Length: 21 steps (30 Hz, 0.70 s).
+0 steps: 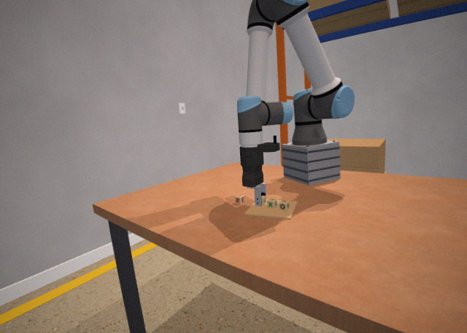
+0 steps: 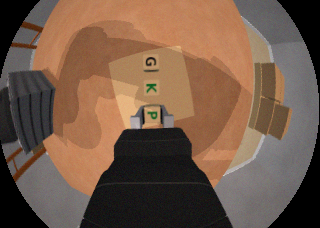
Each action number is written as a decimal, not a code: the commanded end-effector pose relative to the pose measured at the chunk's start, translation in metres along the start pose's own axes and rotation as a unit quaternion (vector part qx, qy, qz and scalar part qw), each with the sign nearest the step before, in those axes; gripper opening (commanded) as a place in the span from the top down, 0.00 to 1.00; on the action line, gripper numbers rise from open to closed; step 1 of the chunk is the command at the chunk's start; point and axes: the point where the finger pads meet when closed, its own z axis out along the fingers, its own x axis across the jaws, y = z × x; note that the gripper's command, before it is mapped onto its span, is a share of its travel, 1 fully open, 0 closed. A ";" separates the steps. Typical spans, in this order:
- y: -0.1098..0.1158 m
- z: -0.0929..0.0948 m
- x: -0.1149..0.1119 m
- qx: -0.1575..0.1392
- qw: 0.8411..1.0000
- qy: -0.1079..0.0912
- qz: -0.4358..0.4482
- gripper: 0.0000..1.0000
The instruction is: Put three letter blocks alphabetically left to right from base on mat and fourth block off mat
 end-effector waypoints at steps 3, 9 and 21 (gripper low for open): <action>0.000 0.000 0.000 0.000 1.000 0.001 0.000 0.51; 0.000 0.002 0.000 0.000 1.000 0.001 0.000 0.51; 0.000 0.004 0.000 0.000 1.000 0.001 0.000 0.51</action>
